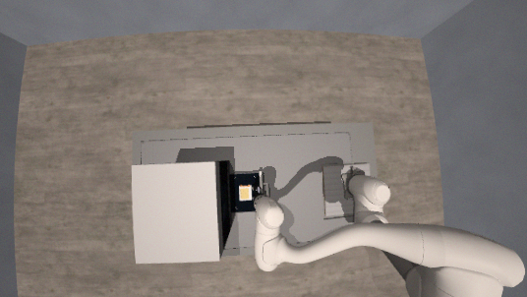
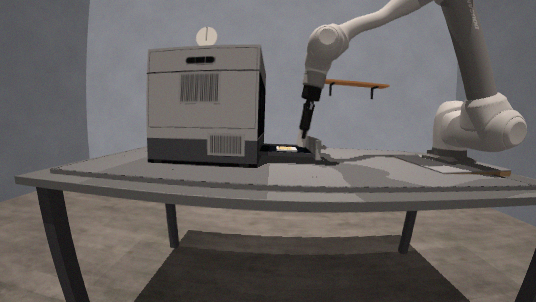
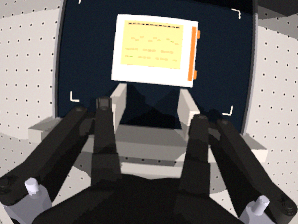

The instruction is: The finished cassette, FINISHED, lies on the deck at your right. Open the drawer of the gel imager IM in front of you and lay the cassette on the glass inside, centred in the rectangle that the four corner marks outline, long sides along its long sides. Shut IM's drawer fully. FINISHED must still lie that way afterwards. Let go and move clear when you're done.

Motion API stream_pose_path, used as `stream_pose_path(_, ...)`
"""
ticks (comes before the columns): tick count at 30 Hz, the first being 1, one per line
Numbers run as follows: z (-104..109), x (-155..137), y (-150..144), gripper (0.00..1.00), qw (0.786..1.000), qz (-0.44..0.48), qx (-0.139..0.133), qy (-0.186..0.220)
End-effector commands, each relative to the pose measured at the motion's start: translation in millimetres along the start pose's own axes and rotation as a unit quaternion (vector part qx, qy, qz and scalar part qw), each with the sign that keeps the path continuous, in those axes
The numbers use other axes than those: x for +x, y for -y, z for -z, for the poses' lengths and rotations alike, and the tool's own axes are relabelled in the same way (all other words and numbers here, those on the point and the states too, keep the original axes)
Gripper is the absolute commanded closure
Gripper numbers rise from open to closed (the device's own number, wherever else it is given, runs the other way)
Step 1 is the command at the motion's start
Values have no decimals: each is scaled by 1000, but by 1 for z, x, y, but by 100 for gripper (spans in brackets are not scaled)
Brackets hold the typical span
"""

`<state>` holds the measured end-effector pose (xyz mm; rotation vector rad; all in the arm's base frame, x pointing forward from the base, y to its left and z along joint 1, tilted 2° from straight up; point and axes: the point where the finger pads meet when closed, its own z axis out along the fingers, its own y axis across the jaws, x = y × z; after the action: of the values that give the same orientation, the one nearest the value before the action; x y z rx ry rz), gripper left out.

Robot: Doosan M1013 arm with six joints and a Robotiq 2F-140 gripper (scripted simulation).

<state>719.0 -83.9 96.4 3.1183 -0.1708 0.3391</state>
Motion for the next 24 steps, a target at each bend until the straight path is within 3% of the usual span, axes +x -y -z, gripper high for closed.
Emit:
stream_pose_path(1, 2, 0, 0, 54, 1000, 0, 0, 0)
stream_pose_path(24, 28, 5, 0, 54, 1000, 0, 0, 0)
